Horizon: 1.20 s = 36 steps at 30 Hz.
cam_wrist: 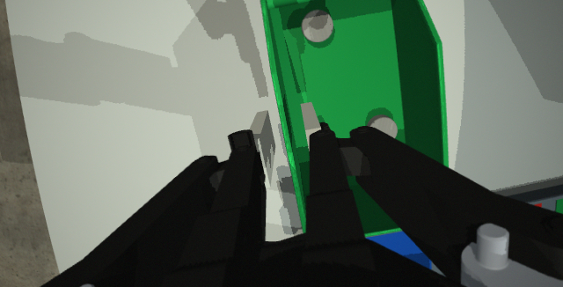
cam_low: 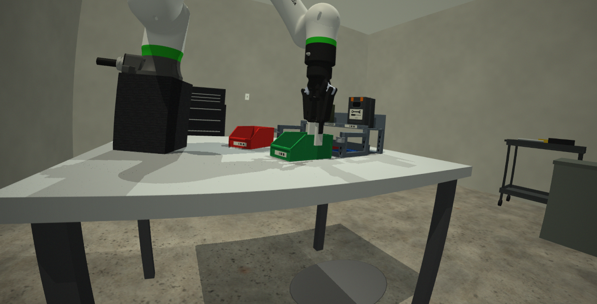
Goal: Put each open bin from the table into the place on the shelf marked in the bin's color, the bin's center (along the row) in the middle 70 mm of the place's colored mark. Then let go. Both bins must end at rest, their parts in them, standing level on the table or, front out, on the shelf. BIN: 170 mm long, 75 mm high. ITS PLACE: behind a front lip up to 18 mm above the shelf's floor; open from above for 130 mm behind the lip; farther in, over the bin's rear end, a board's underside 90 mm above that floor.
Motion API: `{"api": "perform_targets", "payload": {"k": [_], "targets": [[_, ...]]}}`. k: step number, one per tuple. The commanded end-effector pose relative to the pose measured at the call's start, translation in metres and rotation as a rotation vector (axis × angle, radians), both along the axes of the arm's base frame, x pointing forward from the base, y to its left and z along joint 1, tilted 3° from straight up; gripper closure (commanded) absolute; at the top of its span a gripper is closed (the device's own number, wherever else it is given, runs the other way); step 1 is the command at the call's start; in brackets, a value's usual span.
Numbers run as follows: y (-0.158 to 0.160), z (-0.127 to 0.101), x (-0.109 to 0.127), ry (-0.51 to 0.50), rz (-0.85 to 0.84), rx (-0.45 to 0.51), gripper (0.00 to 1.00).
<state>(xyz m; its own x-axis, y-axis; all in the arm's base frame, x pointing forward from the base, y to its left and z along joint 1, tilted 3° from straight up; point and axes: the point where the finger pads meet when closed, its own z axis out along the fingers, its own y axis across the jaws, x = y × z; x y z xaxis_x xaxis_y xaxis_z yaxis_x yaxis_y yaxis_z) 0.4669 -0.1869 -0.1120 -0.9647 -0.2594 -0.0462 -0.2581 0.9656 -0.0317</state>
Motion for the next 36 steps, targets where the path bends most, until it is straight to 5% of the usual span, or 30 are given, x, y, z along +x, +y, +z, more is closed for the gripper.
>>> {"api": "perform_targets", "payload": {"k": [1,36], "targets": [[0.0,0.001,0.0,0.0,0.0,0.0,0.85],[0.001,0.035,-0.002,0.0,0.0,0.0,0.85]]}}
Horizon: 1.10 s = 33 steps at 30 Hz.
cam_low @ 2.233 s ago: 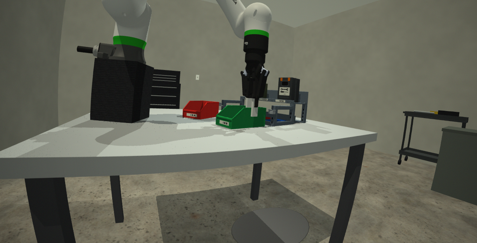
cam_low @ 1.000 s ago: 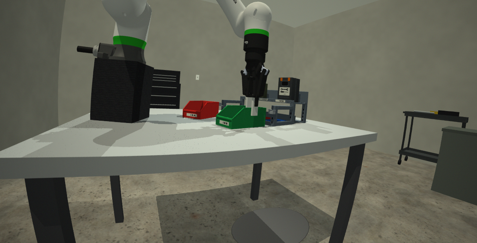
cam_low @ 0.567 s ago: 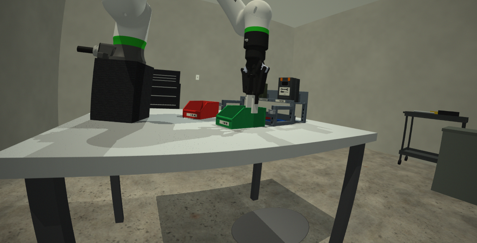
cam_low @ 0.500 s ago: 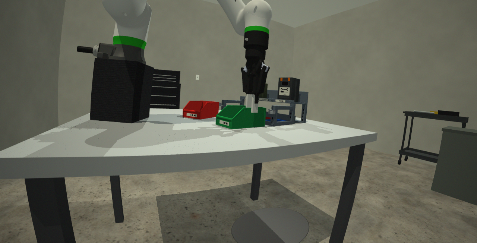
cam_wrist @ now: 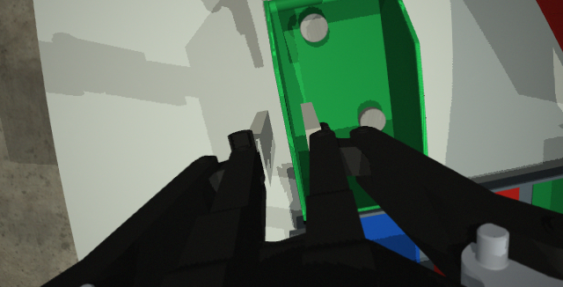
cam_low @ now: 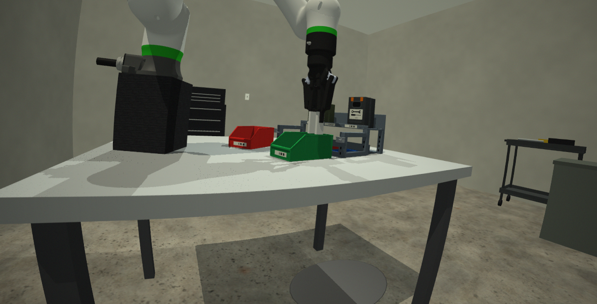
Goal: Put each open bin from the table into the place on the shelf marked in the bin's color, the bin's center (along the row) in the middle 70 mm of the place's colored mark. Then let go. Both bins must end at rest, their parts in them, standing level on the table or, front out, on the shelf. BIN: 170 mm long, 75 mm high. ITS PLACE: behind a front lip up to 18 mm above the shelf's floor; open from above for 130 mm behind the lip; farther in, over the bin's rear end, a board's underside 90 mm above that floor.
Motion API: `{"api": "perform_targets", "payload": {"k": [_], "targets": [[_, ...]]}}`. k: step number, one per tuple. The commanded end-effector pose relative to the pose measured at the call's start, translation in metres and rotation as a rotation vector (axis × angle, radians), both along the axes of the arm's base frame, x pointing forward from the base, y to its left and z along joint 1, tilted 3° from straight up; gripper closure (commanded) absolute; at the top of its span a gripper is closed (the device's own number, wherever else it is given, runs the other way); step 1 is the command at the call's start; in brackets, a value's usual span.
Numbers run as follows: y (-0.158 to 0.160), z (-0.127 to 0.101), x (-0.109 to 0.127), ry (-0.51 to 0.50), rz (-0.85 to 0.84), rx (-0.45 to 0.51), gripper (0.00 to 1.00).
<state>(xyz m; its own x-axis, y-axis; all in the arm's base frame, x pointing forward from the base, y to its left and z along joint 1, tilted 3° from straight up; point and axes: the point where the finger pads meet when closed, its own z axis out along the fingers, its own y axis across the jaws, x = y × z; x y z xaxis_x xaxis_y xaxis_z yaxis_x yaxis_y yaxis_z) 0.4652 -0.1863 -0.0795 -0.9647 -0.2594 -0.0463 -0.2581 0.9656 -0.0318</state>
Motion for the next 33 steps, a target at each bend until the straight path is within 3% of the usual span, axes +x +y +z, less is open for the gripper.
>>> {"api": "perform_targets", "payload": {"k": [1,33], "targets": [[0.0,0.005,0.0,0.0,0.0,0.0,0.85],[0.001,0.052,-0.003,0.0,0.0,0.0,0.85]]}}
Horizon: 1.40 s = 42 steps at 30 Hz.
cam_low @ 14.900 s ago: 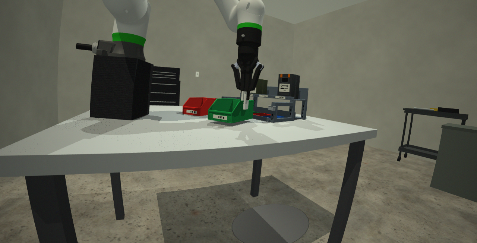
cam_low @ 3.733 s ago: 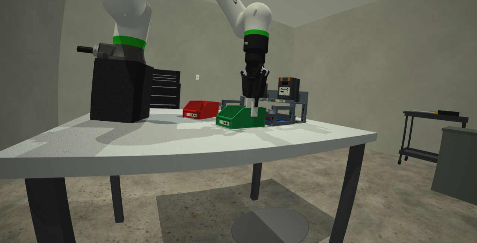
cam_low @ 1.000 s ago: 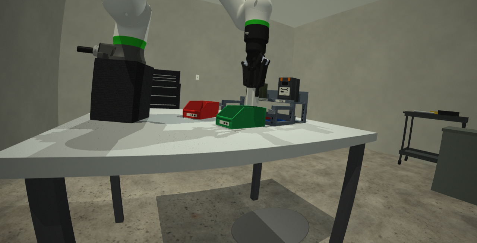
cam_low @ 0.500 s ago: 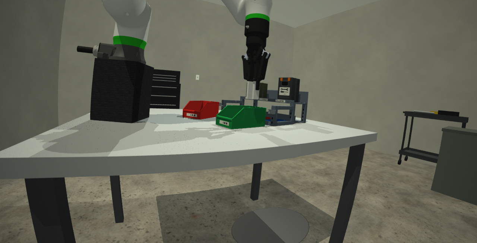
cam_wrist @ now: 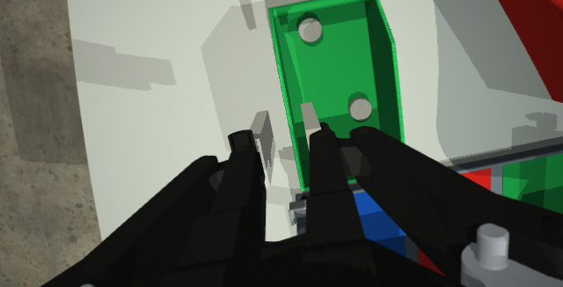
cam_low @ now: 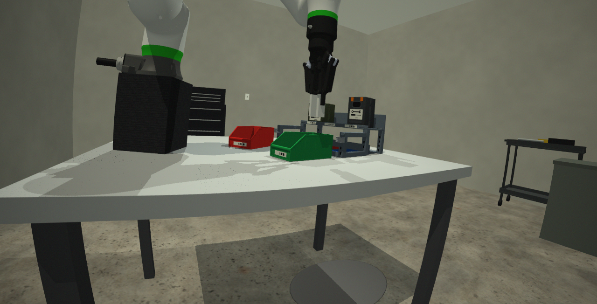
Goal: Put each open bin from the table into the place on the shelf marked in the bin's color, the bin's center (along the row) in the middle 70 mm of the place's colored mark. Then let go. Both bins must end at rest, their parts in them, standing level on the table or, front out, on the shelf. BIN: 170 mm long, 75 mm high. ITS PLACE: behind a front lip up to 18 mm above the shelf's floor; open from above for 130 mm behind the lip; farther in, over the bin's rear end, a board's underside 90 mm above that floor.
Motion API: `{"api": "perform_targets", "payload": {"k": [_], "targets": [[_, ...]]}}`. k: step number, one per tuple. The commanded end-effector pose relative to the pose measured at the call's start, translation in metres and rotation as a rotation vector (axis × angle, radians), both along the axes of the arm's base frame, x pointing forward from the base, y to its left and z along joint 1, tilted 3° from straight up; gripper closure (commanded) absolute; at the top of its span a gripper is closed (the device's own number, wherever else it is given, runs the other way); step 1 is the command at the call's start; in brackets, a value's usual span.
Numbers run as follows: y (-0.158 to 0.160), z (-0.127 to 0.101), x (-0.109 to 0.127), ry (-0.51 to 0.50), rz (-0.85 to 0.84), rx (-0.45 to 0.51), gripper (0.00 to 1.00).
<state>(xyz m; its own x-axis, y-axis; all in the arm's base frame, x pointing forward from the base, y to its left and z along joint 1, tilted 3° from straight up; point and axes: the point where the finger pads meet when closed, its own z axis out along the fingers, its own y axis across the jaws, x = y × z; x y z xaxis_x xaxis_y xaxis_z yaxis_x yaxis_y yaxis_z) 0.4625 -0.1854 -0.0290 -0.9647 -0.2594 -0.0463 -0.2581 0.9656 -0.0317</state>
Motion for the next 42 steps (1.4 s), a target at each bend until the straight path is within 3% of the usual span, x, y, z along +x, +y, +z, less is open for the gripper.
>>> {"api": "perform_targets", "payload": {"k": [1,32,33,42], "targets": [[0.0,0.003,0.0,0.0,0.0,0.0,0.85],[0.0,0.016,-0.001,0.0,0.0,0.0,0.85],[0.0,0.016,-0.001,0.0,0.0,0.0,1.0],[0.0,0.016,-0.001,0.0,0.0,0.0,1.0]]}}
